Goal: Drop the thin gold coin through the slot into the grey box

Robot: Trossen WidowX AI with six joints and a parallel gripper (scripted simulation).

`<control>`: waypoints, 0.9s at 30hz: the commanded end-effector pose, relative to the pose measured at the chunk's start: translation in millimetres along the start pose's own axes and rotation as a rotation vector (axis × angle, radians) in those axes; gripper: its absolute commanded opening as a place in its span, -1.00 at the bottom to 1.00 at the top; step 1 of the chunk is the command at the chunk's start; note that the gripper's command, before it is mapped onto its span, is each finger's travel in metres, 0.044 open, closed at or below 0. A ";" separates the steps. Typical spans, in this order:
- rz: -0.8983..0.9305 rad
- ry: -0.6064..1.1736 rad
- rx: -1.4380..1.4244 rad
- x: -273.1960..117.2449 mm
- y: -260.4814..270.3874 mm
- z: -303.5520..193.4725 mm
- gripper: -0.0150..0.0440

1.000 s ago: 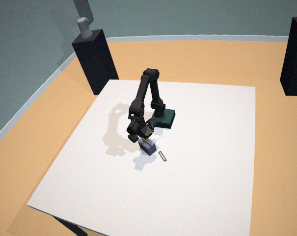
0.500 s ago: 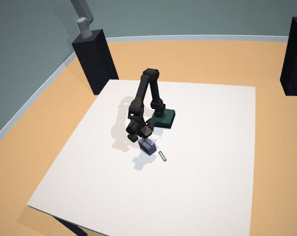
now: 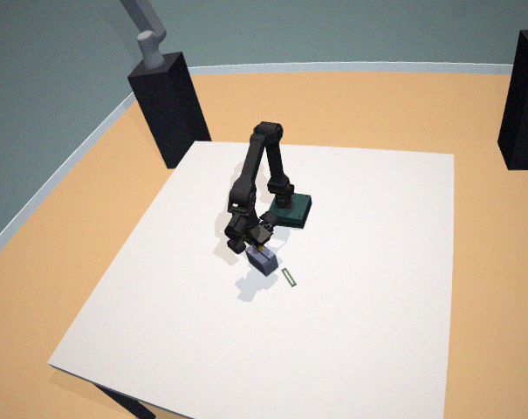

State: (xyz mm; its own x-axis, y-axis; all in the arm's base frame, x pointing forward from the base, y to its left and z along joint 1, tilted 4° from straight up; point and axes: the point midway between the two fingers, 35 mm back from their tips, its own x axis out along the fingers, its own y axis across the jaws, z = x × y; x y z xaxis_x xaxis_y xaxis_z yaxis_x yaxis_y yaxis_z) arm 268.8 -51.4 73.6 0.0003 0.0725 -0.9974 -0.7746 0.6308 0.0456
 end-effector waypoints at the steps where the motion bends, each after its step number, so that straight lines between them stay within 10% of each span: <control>1: -0.001 0.000 -0.010 2.5 -0.3 0.0 -0.49; 14: -0.001 0.000 -0.007 11.7 -0.3 0.2 -0.49; 20: 0.000 0.000 -0.006 10.1 -0.1 0.1 0.04; 27: 0.000 0.000 -0.006 10.1 -0.1 0.1 0.05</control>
State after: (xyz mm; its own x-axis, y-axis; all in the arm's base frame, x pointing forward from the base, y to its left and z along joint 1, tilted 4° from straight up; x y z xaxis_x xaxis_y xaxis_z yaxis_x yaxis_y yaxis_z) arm 268.9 -50.6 63.2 0.0001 0.0726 -0.9974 -0.7782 0.6263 0.0455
